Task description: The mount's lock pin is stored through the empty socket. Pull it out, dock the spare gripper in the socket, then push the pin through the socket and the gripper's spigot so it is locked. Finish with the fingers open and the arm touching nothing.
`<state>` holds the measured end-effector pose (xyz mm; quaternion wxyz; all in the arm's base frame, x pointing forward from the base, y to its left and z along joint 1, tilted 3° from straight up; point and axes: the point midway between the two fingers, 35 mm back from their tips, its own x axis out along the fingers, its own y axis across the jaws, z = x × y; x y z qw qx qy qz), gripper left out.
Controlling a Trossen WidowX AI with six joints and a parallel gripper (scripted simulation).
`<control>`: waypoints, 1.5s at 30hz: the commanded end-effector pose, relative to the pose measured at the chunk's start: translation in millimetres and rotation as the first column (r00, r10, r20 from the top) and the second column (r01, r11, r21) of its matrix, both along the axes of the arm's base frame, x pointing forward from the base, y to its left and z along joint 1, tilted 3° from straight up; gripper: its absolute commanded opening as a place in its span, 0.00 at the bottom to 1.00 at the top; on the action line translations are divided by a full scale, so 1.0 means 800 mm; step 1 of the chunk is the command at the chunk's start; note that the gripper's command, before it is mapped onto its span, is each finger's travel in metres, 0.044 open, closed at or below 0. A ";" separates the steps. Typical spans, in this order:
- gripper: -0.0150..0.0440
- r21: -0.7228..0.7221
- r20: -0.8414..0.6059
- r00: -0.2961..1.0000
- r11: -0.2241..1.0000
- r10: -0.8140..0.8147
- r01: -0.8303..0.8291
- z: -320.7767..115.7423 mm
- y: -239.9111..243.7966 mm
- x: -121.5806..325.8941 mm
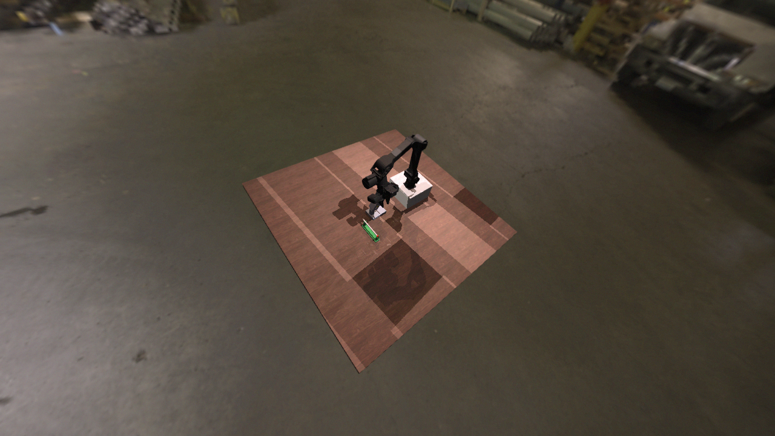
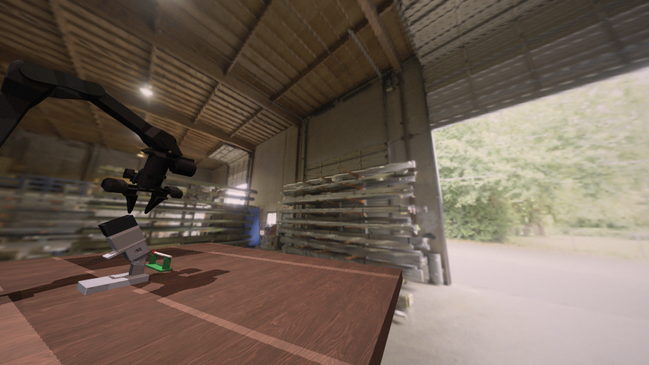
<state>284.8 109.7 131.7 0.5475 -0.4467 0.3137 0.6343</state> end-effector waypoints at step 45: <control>0.56 -0.579 0.122 0.986 0.799 -0.117 0.166 -0.170 0.048 0.118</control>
